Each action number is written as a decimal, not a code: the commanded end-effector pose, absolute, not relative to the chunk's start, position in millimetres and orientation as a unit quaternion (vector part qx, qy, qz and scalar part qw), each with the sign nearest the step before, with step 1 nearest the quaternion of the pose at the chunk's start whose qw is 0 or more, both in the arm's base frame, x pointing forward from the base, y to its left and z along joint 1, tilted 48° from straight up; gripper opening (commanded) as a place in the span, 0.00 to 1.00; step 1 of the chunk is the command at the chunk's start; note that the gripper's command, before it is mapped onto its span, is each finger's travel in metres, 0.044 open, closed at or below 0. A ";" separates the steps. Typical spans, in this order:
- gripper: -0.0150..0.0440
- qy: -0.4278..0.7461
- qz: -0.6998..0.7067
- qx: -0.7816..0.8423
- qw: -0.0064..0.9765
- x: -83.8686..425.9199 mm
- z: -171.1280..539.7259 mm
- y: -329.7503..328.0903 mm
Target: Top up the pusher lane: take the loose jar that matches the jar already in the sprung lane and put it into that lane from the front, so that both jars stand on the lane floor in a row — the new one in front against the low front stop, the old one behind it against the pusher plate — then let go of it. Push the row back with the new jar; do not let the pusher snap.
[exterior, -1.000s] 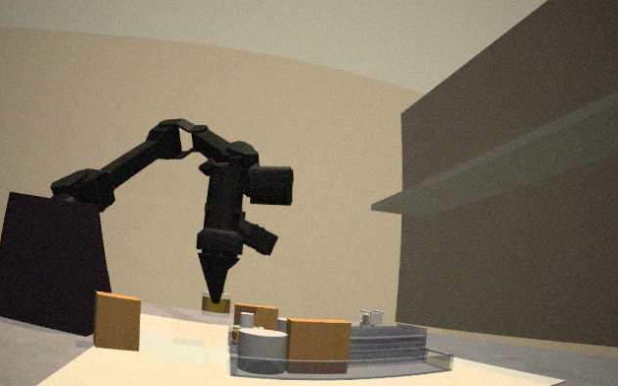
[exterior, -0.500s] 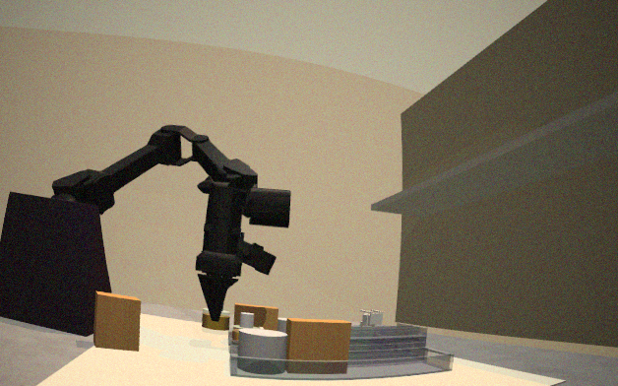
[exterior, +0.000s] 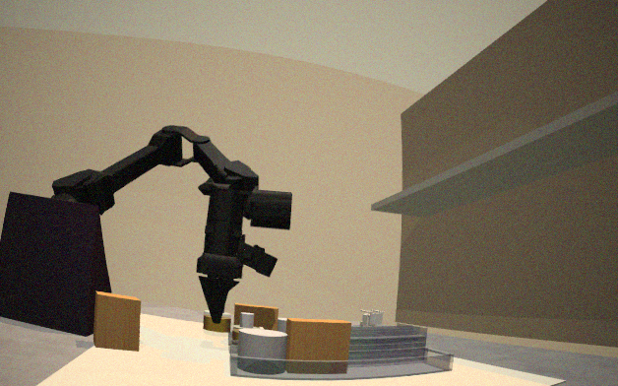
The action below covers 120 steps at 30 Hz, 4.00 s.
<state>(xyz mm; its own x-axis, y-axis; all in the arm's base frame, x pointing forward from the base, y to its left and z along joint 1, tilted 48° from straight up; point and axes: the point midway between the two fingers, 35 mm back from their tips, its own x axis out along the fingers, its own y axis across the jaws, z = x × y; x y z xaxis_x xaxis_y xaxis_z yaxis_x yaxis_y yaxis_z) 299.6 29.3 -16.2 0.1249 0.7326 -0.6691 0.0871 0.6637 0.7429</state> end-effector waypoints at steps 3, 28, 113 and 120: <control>0.25 0.615 0.240 0.335 0.672 303.3 -15.4 29.0; 0.25 0.615 0.240 0.335 0.673 312.8 -15.2 27.8; 0.25 0.614 0.240 0.334 0.673 344.0 -10.6 21.8; 0.25 0.614 0.240 0.334 0.673 346.5 -10.0 21.1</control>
